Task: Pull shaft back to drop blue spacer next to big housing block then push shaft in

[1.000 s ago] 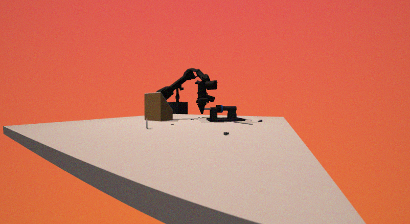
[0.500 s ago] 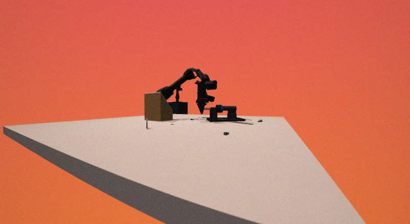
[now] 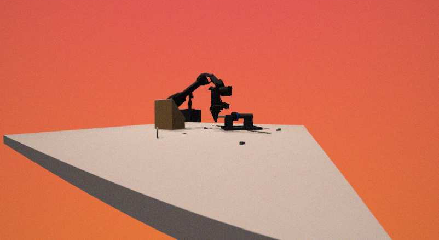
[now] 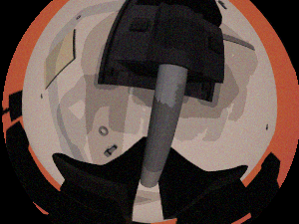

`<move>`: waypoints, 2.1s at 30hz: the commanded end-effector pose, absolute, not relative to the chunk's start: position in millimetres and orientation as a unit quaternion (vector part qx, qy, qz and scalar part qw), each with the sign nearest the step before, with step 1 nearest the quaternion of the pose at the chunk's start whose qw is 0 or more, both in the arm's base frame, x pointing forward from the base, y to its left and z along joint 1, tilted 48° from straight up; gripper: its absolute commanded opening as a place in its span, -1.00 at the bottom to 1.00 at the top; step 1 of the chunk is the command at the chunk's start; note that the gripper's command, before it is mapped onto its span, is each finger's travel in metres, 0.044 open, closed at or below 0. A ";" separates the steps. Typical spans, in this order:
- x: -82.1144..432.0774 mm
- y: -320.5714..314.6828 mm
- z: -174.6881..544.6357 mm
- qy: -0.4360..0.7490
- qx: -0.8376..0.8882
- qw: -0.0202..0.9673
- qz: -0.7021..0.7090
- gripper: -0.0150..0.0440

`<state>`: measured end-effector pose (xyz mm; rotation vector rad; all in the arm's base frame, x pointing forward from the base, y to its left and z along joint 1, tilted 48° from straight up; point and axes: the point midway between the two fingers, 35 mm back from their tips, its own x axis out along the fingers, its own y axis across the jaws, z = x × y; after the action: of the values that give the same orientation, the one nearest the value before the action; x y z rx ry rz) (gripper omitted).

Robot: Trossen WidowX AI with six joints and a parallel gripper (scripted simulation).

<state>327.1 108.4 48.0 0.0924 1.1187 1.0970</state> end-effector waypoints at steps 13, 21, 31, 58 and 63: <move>325.2 107.3 47.1 0.503 0.040 0.708 0.495 -0.49; 324.5 106.8 46.6 0.503 0.040 0.707 0.495 -0.49; 323.6 106.3 46.0 0.503 0.040 0.707 0.495 -0.49; 321.2 104.9 44.4 0.503 0.040 0.707 0.495 -0.49; 320.8 104.6 44.1 0.503 0.040 0.707 0.495 -0.49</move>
<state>321.4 105.1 44.4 0.0935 1.1199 1.0965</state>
